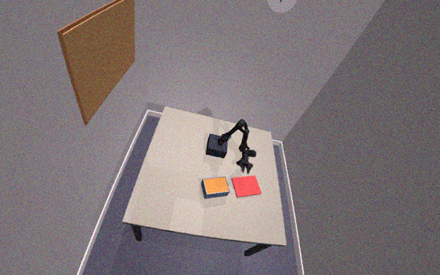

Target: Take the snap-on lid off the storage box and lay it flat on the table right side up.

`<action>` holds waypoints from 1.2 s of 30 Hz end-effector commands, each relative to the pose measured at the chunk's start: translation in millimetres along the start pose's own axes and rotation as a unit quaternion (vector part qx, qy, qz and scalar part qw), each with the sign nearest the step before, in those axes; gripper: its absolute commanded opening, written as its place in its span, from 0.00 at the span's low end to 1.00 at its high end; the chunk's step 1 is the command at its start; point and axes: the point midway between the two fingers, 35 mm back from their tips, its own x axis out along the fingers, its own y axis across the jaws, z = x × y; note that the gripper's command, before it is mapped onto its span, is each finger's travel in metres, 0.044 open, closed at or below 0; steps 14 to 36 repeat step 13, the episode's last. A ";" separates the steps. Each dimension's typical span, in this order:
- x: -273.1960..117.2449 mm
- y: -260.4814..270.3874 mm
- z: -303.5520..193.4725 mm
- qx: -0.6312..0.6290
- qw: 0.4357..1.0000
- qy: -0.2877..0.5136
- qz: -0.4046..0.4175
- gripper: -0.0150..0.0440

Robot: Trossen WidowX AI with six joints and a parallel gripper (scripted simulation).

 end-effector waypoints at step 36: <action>-26.6 -24.0 1.5 0.000 1.000 -0.002 -0.002 1.00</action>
